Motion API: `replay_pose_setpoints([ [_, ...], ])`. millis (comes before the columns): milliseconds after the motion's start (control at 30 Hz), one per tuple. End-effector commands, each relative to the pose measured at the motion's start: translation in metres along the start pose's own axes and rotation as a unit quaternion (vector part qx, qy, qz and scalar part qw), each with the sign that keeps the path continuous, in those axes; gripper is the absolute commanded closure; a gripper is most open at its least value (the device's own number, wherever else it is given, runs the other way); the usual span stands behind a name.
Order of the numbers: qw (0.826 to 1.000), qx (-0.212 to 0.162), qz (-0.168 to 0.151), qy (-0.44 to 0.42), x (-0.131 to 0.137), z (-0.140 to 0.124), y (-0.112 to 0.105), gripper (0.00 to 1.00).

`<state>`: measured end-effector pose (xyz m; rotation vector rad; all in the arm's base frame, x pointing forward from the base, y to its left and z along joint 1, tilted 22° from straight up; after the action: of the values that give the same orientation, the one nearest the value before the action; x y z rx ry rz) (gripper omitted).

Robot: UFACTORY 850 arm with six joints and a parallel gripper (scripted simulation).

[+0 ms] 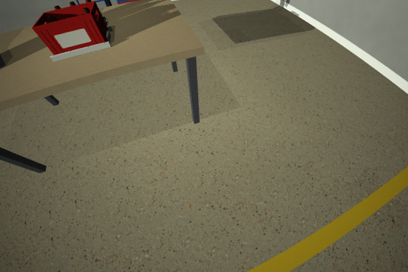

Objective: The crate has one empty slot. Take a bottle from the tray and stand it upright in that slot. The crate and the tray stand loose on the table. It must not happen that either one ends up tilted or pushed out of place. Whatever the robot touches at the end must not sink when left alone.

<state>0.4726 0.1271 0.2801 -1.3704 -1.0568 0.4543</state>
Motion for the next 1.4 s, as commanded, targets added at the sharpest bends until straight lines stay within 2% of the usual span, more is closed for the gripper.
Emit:
replay_pose_setpoints([
  [0, 1.000, -0.001, -0.001, 0.000, 0.001, 0.000, -0.001, 0.35],
  [433, 1.000, -0.001, 0.000, 0.000, 0.001, 0.000, 0.004, 0.35],
  [1367, 1.000, -0.001, 0.000, 0.000, 0.001, 0.000, 0.035, 0.35],
])
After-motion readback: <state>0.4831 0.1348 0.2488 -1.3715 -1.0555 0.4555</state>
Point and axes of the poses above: the point where the finger pads meet when closed, its own y axis out along the fingers, its own x axis across the jaws, z = x × y, the point moved 3 cm from there along -y, back along the fingers, and after that the axes turned 3 degrees about -y, right-handed, at the moved point
